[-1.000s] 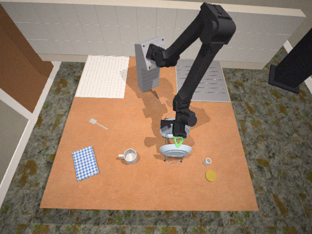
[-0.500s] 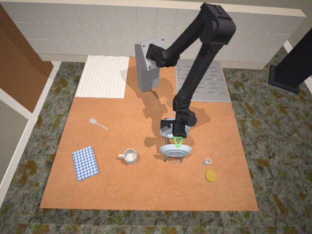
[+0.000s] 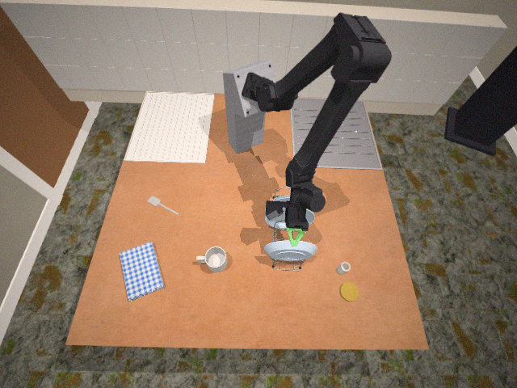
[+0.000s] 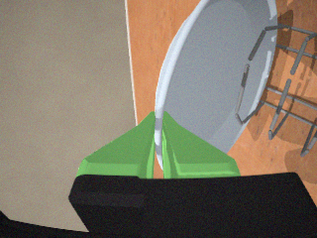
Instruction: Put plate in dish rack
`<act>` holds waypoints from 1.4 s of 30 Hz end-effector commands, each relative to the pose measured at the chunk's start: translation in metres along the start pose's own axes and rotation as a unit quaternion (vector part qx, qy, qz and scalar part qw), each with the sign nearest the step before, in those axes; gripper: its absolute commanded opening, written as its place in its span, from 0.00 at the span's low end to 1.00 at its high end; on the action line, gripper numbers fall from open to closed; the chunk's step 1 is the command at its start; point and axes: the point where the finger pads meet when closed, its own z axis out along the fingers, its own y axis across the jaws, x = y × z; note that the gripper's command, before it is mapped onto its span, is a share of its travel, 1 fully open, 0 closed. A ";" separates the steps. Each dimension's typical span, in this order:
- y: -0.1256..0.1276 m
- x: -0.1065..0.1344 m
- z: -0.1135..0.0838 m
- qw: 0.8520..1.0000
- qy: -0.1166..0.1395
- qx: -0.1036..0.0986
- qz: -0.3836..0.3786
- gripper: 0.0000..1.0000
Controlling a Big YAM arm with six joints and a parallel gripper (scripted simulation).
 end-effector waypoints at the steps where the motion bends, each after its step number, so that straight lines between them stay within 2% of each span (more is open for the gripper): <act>1: 0.011 0.013 0.009 1.000 0.014 -0.024 0.001 0.00; 42: 0.009 0.011 0.013 1.000 0.012 -0.026 0.002 0.00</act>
